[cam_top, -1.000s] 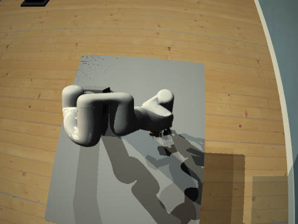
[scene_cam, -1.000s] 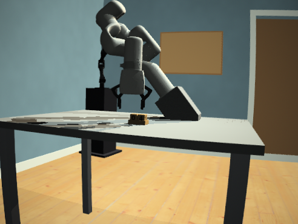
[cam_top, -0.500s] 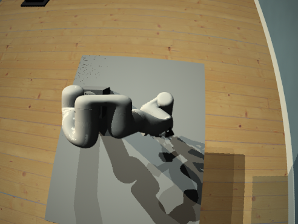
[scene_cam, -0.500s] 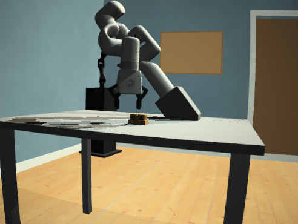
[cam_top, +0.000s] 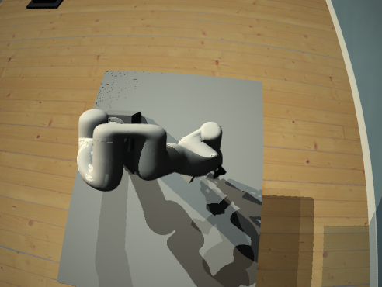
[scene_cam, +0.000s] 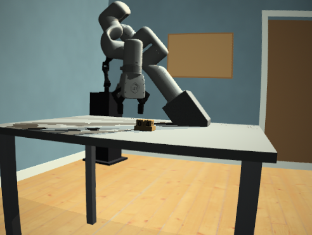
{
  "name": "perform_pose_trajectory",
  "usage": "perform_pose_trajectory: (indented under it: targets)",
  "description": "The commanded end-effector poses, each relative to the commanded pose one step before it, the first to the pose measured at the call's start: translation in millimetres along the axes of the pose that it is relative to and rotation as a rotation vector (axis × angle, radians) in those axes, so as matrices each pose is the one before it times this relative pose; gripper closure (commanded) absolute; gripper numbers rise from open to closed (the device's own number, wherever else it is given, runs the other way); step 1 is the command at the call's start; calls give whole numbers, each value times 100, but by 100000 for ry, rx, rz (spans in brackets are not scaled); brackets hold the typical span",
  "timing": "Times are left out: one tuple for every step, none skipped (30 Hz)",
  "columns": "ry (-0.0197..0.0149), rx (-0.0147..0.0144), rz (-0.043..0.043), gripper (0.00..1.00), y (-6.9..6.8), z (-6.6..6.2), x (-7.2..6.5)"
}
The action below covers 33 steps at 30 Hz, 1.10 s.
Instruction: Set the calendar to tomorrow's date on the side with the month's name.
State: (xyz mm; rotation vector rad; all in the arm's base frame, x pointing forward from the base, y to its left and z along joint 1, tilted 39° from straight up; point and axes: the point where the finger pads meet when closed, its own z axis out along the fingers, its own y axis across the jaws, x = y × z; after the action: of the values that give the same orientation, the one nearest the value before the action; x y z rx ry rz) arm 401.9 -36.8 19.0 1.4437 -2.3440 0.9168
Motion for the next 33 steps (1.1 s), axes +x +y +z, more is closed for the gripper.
perform_pose_trajectory:
  targets:
    - [-301, -359, -10839, 0, -641, -98, 804]
    - [0, 0, 0, 0, -113, -1, 237]
    - [0, 0, 0, 0, -18, 0, 39]
    - [0, 0, 0, 0, 0, 0, 0]
    - [0, 0, 0, 0, 0, 0, 0]
    - [0, 0, 0, 0, 0, 0, 0]
    - [0, 0, 0, 0, 0, 0, 0]
    - [0, 0, 0, 0, 0, 0, 0]
    - [0, 0, 0, 0, 0, 0, 0]
    - [0, 0, 0, 0, 0, 0, 0]
    - [0, 0, 0, 0, 0, 0, 0]
    - [0, 0, 0, 0, 0, 0, 0]
    - [0, 0, 0, 0, 0, 0, 0]
    - [0, 0, 0, 0, 0, 0, 0]
    - [0, 0, 0, 0, 0, 0, 0]
    - [0, 0, 0, 0, 0, 0, 0]
    - [0, 0, 0, 0, 0, 0, 0]
    - [0, 0, 0, 0, 0, 0, 0]
    - [0, 0, 0, 0, 0, 0, 0]
    - [0, 0, 0, 0, 0, 0, 0]
    - [0, 0, 0, 0, 0, 0, 0]
    - [0, 0, 0, 0, 0, 0, 0]
    - [0, 0, 0, 0, 0, 0, 0]
    - [0, 0, 0, 0, 0, 0, 0]
    - [0, 0, 0, 0, 0, 0, 0]
    - [0, 0, 0, 0, 0, 0, 0]
    - [0, 0, 0, 0, 0, 0, 0]
    - [0, 0, 0, 0, 0, 0, 0]
    - [0, 0, 0, 0, 0, 0, 0]
    - [0, 0, 0, 0, 0, 0, 0]
    - [0, 0, 0, 0, 0, 0, 0]
    - [0, 0, 0, 0, 0, 0, 0]
    - [0, 0, 0, 0, 0, 0, 0]
